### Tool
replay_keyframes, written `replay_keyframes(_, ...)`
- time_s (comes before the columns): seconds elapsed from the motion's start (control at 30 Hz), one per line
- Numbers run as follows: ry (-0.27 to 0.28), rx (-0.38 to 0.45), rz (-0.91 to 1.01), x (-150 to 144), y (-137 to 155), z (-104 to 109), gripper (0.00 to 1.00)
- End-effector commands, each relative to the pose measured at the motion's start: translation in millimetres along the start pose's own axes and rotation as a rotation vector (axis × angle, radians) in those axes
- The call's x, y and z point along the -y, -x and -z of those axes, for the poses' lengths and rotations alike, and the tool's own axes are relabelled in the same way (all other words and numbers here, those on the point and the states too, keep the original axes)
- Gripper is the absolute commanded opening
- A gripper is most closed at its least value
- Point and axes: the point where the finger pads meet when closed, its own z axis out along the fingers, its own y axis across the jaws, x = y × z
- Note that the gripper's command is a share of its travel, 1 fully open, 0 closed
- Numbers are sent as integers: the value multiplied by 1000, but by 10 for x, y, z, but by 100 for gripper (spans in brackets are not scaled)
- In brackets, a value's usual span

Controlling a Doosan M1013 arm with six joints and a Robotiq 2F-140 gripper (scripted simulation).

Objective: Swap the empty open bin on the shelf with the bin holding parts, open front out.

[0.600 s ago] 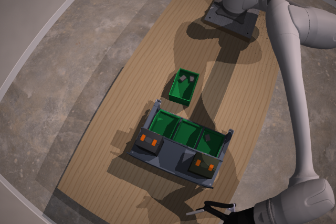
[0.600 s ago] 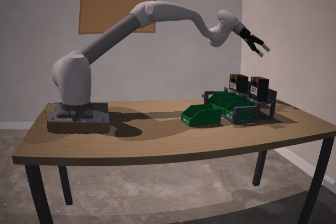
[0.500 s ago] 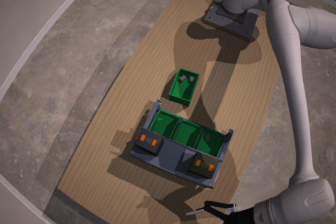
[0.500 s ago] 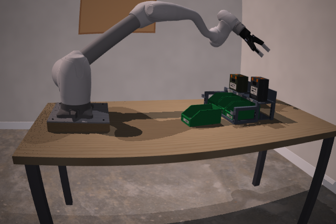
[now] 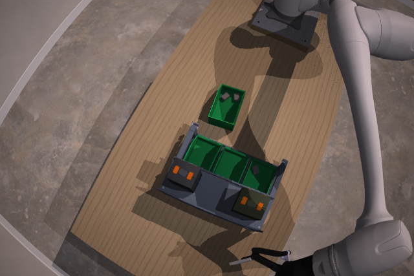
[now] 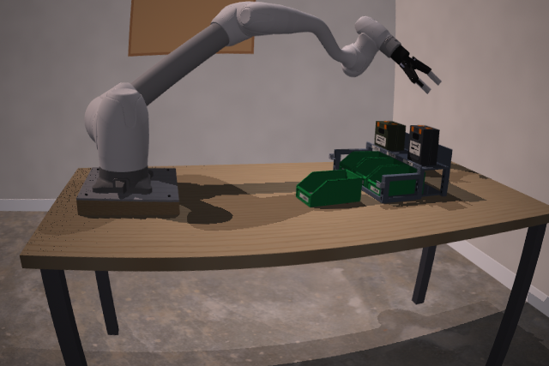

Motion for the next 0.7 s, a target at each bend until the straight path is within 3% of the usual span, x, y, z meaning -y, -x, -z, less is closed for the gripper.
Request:
replay_keyframes(0.0, 0, 0, 0, 0, 3, 2, 100)
replay_keyframes(0.67, -10, -12, -28, 75, 41, -13, 100)
